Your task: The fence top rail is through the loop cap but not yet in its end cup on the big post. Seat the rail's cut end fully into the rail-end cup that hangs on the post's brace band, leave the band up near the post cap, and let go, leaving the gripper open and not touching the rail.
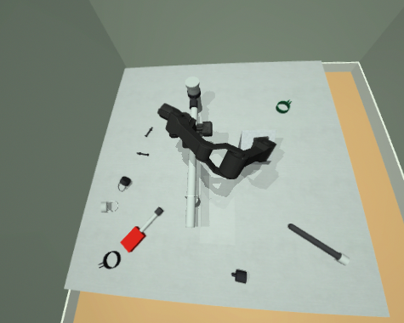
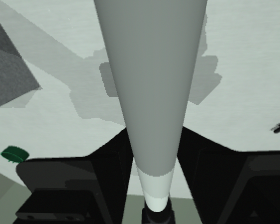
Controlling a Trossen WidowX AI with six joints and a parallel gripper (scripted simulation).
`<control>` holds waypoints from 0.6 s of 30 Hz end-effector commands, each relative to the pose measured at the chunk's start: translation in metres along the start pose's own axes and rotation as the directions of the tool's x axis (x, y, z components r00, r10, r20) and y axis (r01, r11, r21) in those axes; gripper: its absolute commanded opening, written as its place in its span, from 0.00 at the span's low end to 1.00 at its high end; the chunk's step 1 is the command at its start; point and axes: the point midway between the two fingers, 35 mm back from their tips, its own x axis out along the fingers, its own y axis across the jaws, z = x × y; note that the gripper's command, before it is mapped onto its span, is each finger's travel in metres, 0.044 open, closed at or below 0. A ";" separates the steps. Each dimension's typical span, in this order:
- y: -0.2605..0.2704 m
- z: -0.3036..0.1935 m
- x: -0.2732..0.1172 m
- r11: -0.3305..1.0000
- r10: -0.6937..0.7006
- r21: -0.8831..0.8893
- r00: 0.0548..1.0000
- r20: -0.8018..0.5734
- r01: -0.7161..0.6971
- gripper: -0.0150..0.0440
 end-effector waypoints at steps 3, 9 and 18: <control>-0.003 -0.009 -0.007 1.000 -0.018 0.002 1.000 -0.018 0.018 0.25; 0.000 0.000 0.000 1.000 0.001 0.000 1.000 0.002 -0.001 0.25; -0.001 -0.002 -0.001 1.000 0.001 -0.001 1.000 0.002 -0.001 0.25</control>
